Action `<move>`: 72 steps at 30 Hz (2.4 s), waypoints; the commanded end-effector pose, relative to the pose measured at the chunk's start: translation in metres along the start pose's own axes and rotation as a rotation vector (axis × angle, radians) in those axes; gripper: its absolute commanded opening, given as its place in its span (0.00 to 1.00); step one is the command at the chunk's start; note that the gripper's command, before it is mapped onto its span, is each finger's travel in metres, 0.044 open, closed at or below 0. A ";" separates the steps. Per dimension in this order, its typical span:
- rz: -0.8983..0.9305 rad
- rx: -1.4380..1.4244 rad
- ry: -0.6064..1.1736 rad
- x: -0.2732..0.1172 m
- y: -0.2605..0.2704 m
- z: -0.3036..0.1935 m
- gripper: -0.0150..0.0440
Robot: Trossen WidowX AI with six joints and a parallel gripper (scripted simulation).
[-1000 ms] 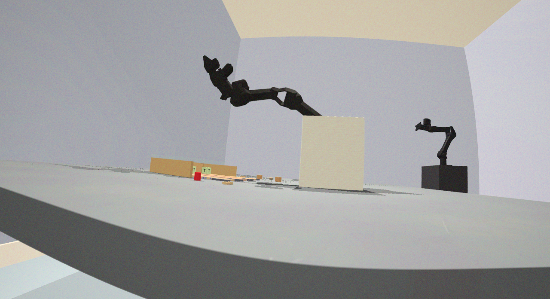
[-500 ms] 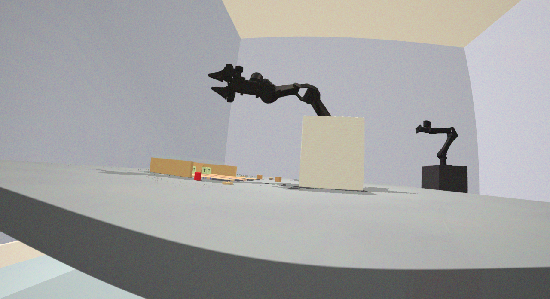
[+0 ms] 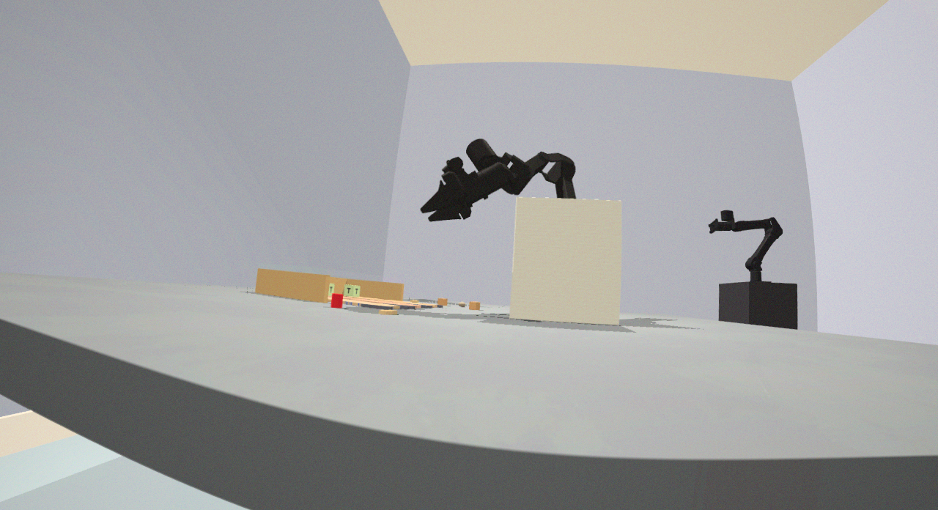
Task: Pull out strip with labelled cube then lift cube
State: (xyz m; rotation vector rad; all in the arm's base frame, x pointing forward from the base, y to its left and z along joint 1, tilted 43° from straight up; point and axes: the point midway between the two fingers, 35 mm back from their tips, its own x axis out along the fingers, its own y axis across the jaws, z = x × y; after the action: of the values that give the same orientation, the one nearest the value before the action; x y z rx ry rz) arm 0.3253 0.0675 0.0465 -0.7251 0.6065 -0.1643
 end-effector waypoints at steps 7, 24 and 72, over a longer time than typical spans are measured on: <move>-0.022 0.002 0.036 -0.002 -0.003 -0.007 0.84; 0.023 0.139 0.582 0.097 0.073 -0.005 0.25; -0.123 0.223 0.980 0.157 0.103 -0.095 0.25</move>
State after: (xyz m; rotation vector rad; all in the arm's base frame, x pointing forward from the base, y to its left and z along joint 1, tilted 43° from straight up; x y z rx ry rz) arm 0.3961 0.0406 -0.1440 -0.4165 1.4376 -0.7097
